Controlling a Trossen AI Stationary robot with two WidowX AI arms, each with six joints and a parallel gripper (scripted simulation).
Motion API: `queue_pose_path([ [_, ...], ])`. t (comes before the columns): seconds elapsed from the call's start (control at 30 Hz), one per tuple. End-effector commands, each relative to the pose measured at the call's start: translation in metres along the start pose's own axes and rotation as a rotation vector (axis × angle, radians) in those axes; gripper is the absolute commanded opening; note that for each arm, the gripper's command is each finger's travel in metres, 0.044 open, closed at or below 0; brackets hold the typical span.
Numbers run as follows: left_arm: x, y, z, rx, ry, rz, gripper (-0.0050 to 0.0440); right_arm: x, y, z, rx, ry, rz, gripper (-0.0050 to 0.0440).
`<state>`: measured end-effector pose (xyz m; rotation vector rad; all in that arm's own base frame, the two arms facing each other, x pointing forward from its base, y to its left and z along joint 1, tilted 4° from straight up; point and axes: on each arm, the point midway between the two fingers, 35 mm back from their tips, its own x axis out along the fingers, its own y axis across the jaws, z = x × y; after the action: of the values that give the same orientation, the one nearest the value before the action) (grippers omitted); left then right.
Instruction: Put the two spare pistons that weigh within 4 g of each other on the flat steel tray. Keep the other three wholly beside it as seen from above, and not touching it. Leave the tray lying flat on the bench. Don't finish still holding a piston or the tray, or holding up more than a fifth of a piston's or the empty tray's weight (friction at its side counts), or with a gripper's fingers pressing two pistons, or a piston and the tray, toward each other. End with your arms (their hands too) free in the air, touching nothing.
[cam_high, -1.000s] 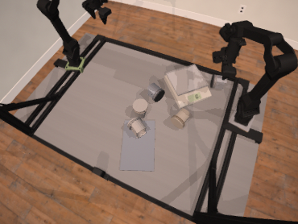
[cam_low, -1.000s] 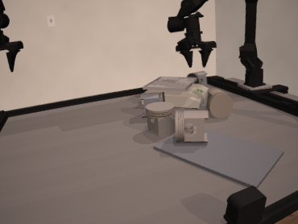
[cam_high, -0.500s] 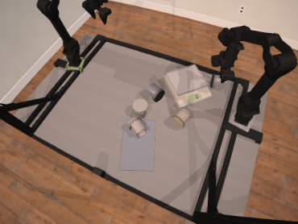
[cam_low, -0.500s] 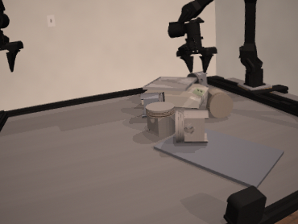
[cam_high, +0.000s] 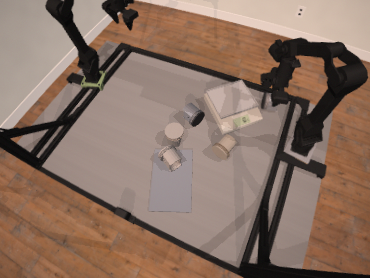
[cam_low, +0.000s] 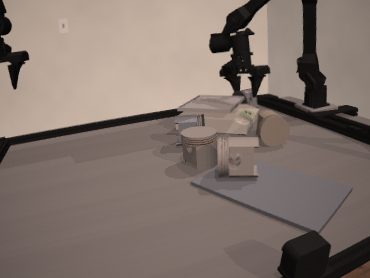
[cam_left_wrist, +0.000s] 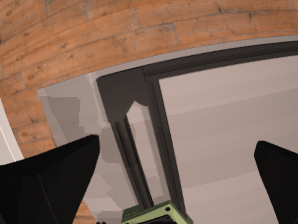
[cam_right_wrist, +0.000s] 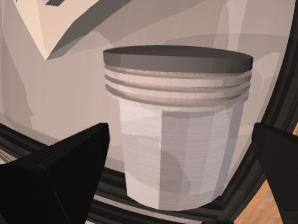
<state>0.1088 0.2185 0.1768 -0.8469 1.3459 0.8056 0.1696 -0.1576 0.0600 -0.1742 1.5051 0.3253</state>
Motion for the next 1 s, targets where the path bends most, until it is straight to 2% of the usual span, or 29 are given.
queue_pose_path([
  [0.0, 0.0, 0.0, 0.0, 0.001, 0.001, -0.002, 0.044, 0.01, 0.003, -0.001, 0.003, 0.004, 0.02, 0.0378],
  [0.37, 0.0, 0.0, 0.0, 0.001, 0.001, -0.002, 0.044, 0.023, 0.004, -0.001, 0.007, 0.004, 0.025, 0.0378],
  [0.4, 0.0, 0.0, 0.0, 0.001, 0.001, -0.002, 0.044, 0.023, 0.004, -0.001, 0.007, 0.004, 0.025, 0.0158],
  [0.97, 0.0, 0.0, 0.0, 0.001, 0.001, -0.002, 0.044, 0.023, 0.004, -0.001, 0.007, 0.004, 0.025, 0.0158],
])
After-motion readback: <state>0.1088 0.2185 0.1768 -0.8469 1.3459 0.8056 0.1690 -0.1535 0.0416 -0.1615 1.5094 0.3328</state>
